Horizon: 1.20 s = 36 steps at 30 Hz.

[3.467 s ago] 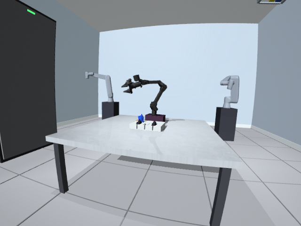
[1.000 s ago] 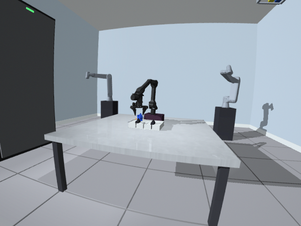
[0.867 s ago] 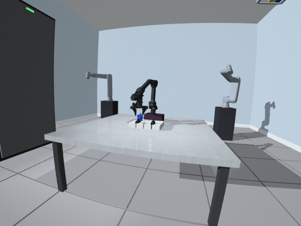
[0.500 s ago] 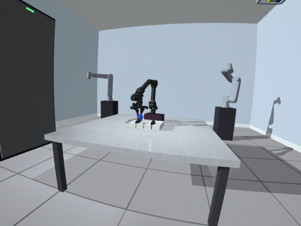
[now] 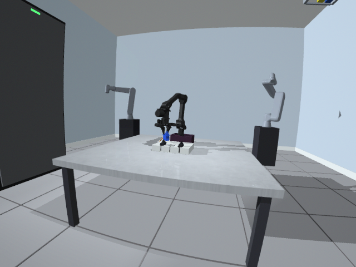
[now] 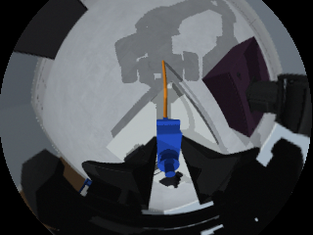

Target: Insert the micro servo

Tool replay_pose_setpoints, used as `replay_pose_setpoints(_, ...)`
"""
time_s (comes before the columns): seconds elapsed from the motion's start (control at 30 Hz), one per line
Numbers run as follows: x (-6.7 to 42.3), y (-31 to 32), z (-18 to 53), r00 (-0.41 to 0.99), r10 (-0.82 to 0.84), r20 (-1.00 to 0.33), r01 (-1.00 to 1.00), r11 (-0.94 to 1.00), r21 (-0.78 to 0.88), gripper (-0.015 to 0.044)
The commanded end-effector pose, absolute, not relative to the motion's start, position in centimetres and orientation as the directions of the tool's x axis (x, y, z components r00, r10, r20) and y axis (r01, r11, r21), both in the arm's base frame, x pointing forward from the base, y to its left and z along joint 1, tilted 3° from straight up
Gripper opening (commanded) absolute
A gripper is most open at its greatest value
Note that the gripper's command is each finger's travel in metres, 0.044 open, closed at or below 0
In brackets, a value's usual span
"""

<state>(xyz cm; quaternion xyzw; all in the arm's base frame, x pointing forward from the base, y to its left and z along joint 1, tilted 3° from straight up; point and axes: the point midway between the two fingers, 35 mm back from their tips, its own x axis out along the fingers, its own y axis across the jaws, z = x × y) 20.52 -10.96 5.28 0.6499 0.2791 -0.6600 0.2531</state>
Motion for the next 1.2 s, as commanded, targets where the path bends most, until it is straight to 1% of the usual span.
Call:
replay_pose_setpoints(0.0,20.5,-10.9,6.2,-0.014,0.026,-1.000,0.696,-0.718,-0.028,0.0000)
replay_pose_setpoints(0.3,20.3,-10.8,6.2,-0.014,0.026,-1.000,0.696,-0.718,-0.028,0.0000)
replay_pose_setpoints(0.57,22.3,-11.4,6.2,-0.012,0.025,-1.000,0.696,-0.718,-0.027,0.0000)
replay_pose_setpoints(0.73,22.5,-11.4,6.2,-0.012,0.025,-1.000,0.696,-0.718,-0.027,0.0000)
replay_pose_setpoints(1.17,23.0,-6.6,6.3,-0.012,0.029,-0.999,0.696,-0.717,-0.029,0.0000)
